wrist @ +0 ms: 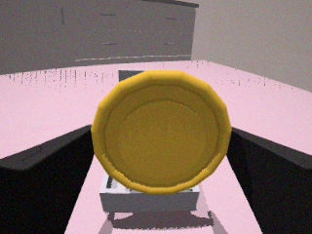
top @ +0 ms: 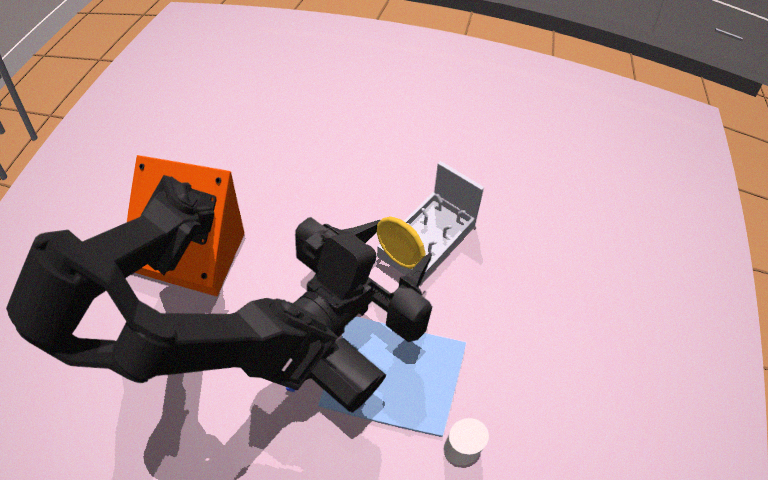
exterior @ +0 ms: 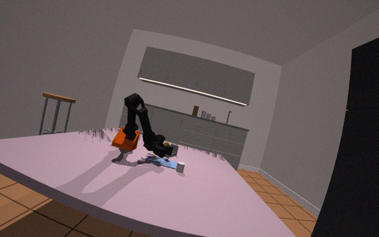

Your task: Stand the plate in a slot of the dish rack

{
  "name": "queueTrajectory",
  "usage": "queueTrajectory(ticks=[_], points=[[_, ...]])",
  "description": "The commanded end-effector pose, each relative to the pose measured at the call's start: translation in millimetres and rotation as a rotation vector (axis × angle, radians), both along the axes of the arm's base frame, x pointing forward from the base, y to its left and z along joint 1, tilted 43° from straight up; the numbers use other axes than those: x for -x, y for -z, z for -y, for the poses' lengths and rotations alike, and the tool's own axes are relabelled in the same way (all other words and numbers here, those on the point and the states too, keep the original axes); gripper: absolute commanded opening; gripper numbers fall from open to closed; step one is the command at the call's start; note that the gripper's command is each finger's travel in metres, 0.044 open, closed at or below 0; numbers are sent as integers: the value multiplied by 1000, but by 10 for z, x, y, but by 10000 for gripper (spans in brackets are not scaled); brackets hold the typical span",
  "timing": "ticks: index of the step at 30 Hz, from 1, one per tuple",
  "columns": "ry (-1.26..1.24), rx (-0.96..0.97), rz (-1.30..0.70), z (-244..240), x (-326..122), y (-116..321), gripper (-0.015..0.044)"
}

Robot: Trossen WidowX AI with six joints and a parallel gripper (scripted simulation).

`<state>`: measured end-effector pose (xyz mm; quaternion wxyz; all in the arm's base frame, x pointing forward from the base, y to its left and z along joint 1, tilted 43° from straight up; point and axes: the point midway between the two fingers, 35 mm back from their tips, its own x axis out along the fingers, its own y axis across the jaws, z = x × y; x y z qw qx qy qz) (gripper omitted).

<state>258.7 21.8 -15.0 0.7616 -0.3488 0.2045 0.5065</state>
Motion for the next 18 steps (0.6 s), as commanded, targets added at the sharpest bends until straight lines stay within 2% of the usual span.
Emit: queueTrajectory(ticks=[1,18], points=[[1,-2,-7,-32,-4,47,0],[-2,1,9,-178,-76,174,0]])
